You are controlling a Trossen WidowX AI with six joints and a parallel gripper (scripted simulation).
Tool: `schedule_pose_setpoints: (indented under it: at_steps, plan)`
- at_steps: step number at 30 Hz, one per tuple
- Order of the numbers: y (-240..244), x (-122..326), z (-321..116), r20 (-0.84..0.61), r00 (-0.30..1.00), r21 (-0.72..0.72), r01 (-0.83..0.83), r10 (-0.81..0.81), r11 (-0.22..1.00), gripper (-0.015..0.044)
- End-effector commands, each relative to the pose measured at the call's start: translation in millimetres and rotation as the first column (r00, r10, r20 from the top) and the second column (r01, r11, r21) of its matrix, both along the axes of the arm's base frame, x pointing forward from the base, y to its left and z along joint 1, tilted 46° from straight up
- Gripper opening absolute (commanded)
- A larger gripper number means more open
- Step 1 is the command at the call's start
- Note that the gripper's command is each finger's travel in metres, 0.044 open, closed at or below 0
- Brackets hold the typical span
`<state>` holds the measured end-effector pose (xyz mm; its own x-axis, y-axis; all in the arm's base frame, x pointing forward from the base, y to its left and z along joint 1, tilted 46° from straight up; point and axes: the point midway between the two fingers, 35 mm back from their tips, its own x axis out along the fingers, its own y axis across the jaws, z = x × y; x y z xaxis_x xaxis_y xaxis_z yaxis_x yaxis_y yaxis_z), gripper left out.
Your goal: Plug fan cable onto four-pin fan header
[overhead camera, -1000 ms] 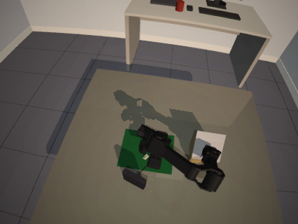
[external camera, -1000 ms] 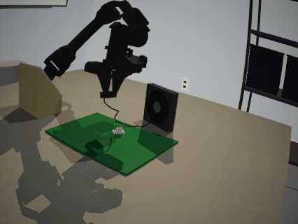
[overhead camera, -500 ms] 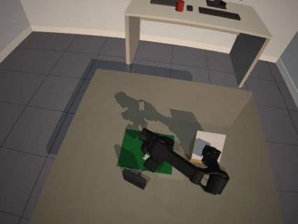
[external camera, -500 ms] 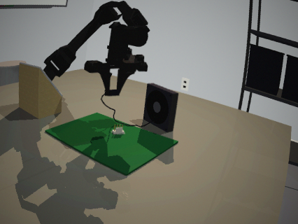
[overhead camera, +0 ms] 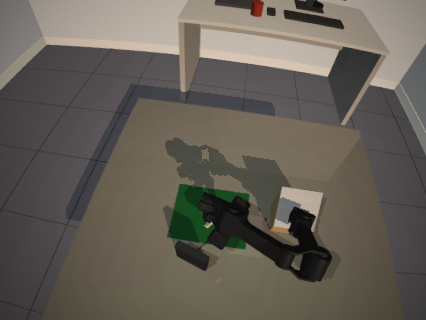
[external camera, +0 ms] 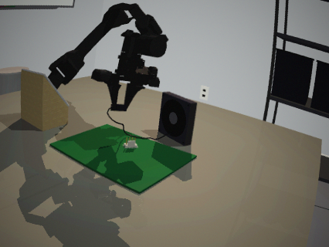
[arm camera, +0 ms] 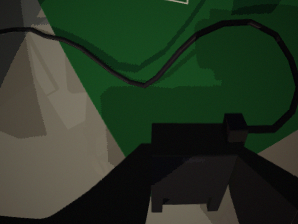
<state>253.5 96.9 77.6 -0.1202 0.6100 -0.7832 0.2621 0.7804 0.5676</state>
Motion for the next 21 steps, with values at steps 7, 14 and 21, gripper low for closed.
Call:
schedule_pose_setpoints:
  at_steps: [7,14,21]
  plan:
    - [2.9,-8.3,-14.1,0.029,1.0,-0.119,-0.006,0.01,0.993,0.0]
    - [4.8,-11.7,-22.8,0.07,0.997,-0.205,0.003,0.012,0.979,0.0]
    - [6.4,-13.8,-30.4,0.124,0.992,-0.287,0.028,0.008,0.958,0.0]
